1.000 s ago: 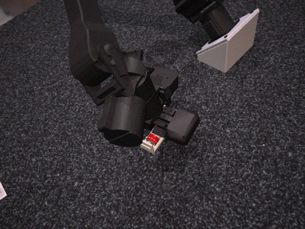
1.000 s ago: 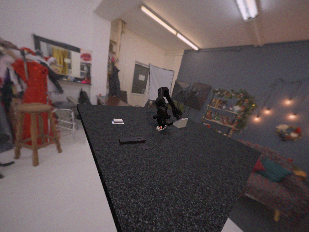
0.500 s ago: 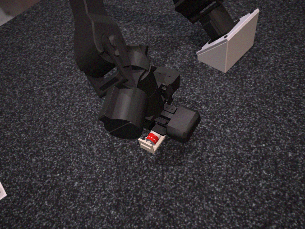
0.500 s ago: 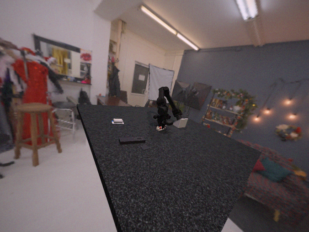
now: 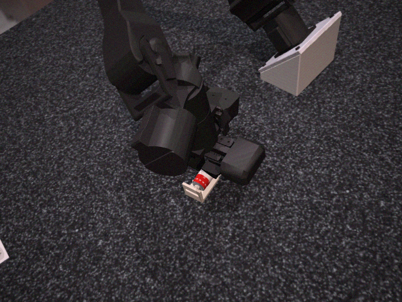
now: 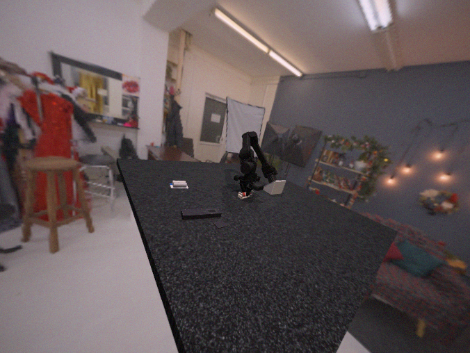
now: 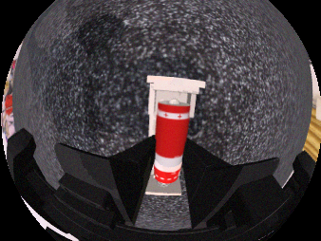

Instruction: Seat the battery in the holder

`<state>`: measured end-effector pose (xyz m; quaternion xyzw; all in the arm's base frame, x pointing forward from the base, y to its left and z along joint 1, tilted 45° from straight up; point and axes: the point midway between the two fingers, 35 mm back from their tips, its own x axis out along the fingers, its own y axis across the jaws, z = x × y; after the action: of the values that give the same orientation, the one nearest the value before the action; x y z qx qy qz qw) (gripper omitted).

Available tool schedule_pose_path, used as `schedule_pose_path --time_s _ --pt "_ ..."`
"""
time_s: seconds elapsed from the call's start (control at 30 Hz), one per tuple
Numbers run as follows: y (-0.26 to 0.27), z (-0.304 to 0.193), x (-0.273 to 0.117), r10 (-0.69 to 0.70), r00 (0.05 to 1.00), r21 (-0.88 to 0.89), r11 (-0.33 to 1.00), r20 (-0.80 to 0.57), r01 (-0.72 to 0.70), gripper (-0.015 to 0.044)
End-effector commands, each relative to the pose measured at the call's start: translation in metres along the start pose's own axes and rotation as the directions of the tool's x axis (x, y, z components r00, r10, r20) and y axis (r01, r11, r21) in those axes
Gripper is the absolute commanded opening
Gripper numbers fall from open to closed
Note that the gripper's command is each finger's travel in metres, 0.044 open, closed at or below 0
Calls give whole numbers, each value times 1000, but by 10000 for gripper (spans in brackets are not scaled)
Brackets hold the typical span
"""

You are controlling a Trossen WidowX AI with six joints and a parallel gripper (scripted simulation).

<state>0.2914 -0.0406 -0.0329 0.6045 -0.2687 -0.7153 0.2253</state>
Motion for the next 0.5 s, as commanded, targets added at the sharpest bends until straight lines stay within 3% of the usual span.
schedule_pose_path --time_s 0.0,0.47 --pt "1 2 0 4 1000 -1 1000 -9 -4 79" --pt "1 11 1 0 1000 -2 1000 -18 0 79"
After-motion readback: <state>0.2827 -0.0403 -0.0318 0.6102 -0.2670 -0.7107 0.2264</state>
